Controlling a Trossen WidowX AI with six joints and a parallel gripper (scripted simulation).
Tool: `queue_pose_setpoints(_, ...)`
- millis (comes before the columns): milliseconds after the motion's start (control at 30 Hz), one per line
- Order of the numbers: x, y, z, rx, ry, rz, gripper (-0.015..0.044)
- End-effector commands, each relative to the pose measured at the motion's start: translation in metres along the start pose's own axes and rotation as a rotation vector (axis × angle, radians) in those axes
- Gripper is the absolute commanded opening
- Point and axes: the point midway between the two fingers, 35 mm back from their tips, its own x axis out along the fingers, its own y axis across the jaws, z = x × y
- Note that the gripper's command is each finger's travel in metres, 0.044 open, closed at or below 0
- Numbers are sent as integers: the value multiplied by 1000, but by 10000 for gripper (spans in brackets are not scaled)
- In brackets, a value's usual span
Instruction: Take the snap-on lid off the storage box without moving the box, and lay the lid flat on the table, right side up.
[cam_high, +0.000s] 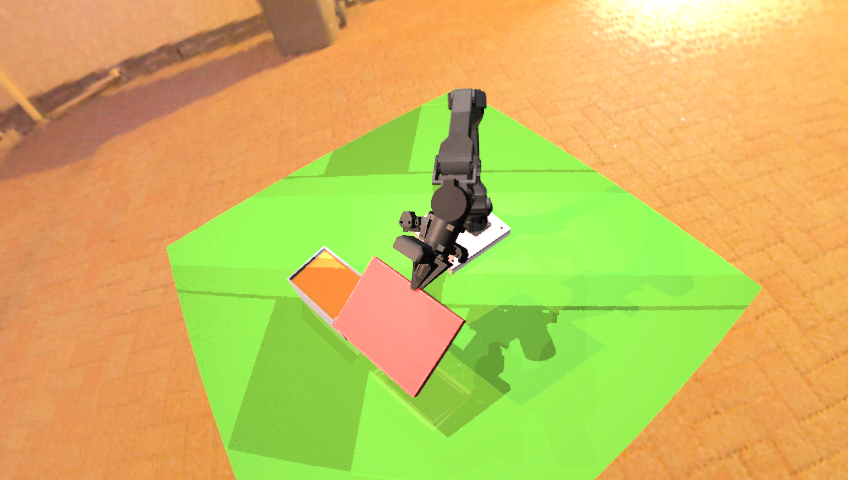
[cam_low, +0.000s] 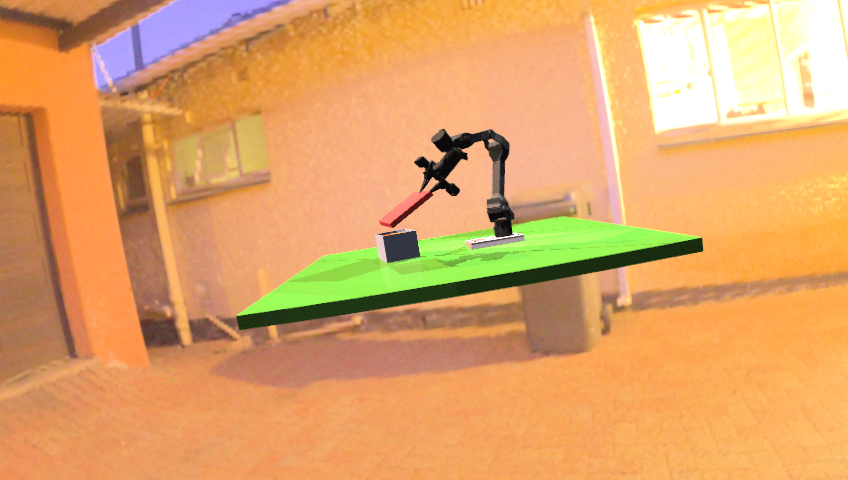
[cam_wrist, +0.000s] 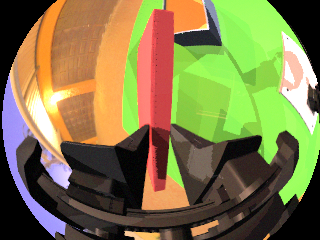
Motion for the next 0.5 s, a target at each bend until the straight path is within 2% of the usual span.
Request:
queue_pose_setpoints(0,-2,4,-7,9,-2,12,0)
queue_pose_setpoints(467,-3,3,-35,11,-1,12,0)
